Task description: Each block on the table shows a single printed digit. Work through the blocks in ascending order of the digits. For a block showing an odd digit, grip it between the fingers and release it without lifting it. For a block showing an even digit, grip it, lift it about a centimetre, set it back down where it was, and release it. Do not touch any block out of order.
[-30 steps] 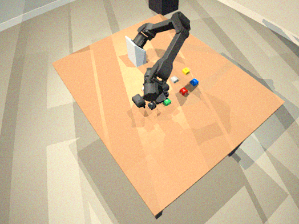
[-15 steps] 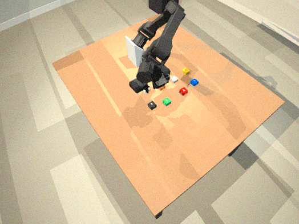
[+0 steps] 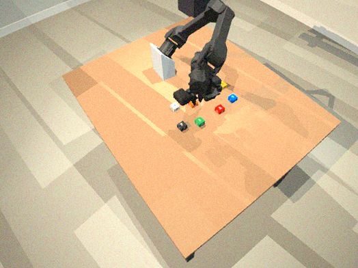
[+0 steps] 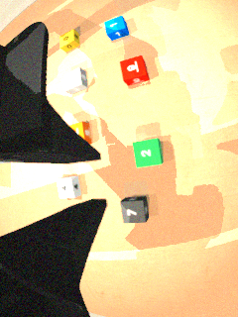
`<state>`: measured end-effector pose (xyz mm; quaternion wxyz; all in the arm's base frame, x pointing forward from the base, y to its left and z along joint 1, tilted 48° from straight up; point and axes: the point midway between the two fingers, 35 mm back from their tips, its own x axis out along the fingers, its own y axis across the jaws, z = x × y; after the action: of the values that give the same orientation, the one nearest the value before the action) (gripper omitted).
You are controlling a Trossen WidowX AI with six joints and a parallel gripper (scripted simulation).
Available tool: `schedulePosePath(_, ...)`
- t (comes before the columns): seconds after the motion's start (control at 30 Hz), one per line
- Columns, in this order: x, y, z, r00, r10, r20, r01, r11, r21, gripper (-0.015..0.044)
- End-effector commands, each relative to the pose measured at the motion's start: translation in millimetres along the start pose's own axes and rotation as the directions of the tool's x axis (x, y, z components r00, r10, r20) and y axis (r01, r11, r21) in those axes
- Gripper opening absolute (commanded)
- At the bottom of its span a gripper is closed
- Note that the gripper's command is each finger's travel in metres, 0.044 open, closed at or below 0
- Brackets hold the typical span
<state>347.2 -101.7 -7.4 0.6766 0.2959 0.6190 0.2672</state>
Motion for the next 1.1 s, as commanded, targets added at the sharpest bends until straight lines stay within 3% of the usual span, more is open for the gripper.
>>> schedulePosePath(0.0,1.0,69.3,11.0,1.000,0.005,-0.002,-0.005,1.000,-0.022,0.0120)
schedulePosePath(0.13,3.0,124.2,9.3,1.000,0.018,-0.005,-0.018,1.000,-0.024,0.0120)
schedulePosePath(0.37,3.1,125.5,9.2,1.000,0.018,-0.005,-0.018,1.000,-0.024,0.0120)
schedulePosePath(0.43,13.7,125.1,10.3,1.000,0.017,-0.004,-0.017,1.000,-0.024,0.0172)
schedulePosePath(0.6,81.4,127.4,9.1,1.000,0.021,-0.004,-0.021,0.999,-0.024,0.0304)
schedulePosePath(0.73,83.9,127.7,8.8,1.000,0.021,-0.004,-0.021,0.999,-0.024,0.0400)
schedulePosePath(1.07,97.3,127.8,9.1,1.000,0.021,-0.004,-0.021,0.999,-0.024,0.0400)
